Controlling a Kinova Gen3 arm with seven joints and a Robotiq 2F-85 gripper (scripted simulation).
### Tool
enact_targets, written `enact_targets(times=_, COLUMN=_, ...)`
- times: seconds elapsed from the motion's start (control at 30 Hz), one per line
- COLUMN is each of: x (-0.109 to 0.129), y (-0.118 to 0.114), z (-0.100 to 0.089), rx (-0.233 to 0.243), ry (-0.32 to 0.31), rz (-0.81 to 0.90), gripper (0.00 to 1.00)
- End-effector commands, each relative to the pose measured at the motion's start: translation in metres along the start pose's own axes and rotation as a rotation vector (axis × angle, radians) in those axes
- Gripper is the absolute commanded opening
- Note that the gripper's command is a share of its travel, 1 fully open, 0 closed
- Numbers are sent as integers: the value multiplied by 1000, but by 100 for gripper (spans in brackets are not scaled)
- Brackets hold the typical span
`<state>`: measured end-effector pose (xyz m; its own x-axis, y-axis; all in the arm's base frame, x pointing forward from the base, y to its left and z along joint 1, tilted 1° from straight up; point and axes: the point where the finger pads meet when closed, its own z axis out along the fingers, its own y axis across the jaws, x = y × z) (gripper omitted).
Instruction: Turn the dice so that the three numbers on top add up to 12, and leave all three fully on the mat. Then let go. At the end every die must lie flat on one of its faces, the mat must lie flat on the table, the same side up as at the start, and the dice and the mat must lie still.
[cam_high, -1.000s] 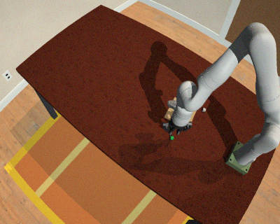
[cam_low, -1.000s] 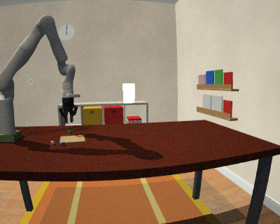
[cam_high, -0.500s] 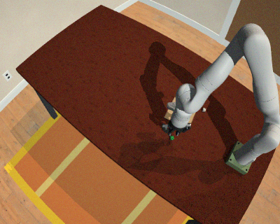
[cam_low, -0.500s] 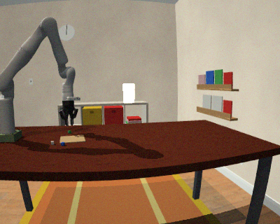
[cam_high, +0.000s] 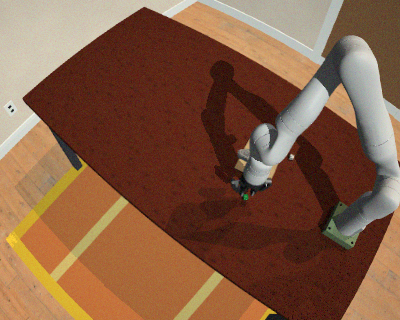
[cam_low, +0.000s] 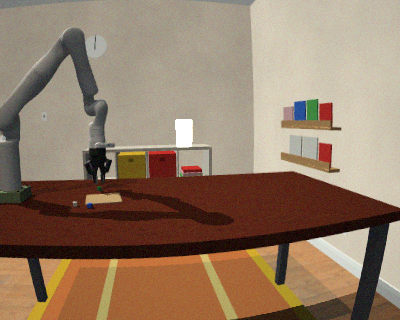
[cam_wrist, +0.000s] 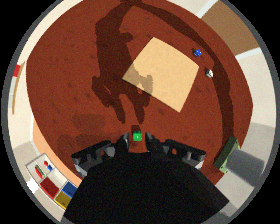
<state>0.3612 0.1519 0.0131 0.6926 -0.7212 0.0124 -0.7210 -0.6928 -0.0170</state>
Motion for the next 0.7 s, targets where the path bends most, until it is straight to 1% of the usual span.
enact_targets(times=0.0, x=-2, y=1, z=3, rx=-4, ry=-2, rz=-3, gripper=31)
enact_targets(times=0.67, x=-2, y=1, z=7, rx=-4, ry=-2, rz=-3, gripper=31)
